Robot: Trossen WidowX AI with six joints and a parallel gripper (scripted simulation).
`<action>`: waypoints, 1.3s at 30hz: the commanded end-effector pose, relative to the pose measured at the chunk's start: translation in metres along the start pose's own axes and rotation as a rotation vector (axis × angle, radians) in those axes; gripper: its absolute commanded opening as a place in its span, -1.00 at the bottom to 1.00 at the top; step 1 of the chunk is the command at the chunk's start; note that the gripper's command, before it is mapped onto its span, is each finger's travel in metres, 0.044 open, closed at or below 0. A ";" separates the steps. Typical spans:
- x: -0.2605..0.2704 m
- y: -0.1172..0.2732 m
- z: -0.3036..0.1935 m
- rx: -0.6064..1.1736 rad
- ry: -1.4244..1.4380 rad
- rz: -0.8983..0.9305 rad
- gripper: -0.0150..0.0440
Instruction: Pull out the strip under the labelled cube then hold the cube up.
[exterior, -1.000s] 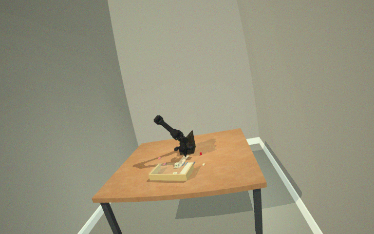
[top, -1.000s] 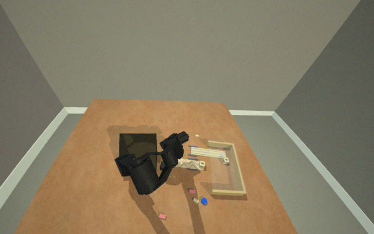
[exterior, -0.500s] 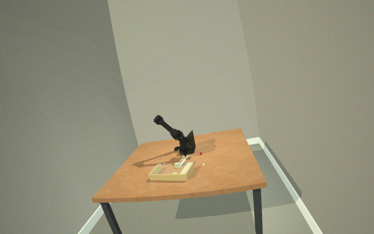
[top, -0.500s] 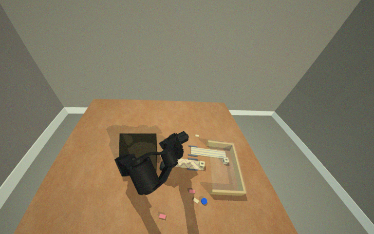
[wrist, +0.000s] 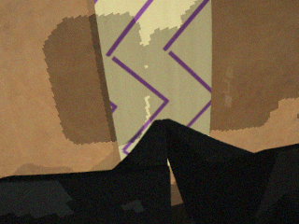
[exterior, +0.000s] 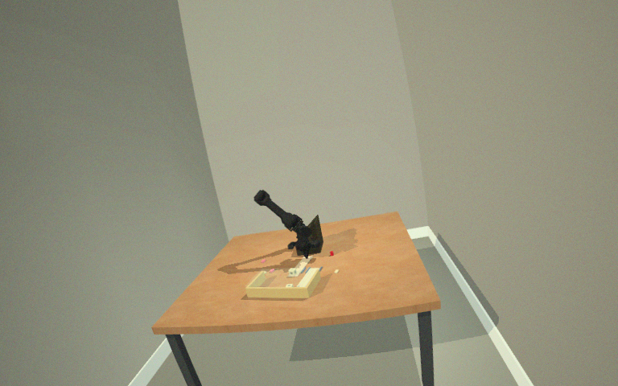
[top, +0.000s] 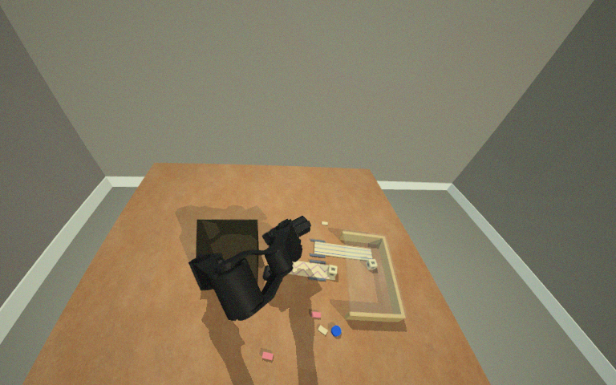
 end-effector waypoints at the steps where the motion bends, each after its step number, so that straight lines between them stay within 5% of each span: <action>1: -0.003 -0.003 -0.004 0.024 0.006 -0.005 -0.49; 10: 0.001 0.042 0.004 0.024 0.006 -0.003 -0.49; 27: -0.001 0.041 0.063 0.021 -0.074 -0.005 1.00; 39: 0.000 0.043 0.099 0.020 -0.075 -0.005 1.00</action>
Point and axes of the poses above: the point midway between the two fingers, 35 mm back from their tips, its own y axis back along the fingers, its own x axis across the jaws, z = x × y, the point moved 7 cm from there along y, back along the fingers, and after that the axes turned 1 degree about -y, right-handed, at the moved point
